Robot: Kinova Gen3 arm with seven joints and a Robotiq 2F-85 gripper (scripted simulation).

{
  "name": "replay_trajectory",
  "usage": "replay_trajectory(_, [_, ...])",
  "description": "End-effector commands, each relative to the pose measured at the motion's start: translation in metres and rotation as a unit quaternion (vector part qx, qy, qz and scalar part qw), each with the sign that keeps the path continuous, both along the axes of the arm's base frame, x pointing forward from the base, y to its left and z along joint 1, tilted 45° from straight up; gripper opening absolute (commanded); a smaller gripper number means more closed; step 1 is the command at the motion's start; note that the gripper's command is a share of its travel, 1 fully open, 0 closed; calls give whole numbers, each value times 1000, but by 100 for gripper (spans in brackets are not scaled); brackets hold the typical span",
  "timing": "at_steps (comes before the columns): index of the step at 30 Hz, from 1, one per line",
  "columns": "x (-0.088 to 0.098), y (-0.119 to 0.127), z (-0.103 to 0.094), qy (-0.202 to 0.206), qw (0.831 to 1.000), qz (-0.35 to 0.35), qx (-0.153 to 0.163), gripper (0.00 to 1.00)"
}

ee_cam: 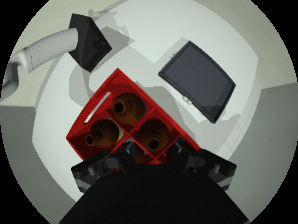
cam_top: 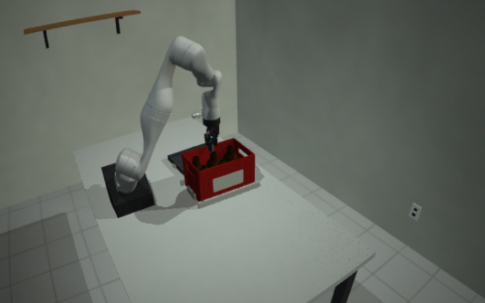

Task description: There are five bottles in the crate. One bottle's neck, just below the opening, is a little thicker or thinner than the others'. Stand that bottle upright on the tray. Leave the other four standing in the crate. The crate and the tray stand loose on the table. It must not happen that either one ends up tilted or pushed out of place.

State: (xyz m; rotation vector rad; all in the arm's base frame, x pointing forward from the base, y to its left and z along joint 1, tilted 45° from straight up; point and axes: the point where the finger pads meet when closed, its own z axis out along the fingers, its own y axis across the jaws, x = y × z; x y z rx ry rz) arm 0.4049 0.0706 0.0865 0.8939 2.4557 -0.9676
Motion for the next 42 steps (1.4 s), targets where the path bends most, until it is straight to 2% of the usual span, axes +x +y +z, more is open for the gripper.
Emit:
replay_trajectory(1, [0,-1,-1,0,1000,0,0,64])
replay_trajectory(42, [3,-27,-27,0,1000,0,0,64])
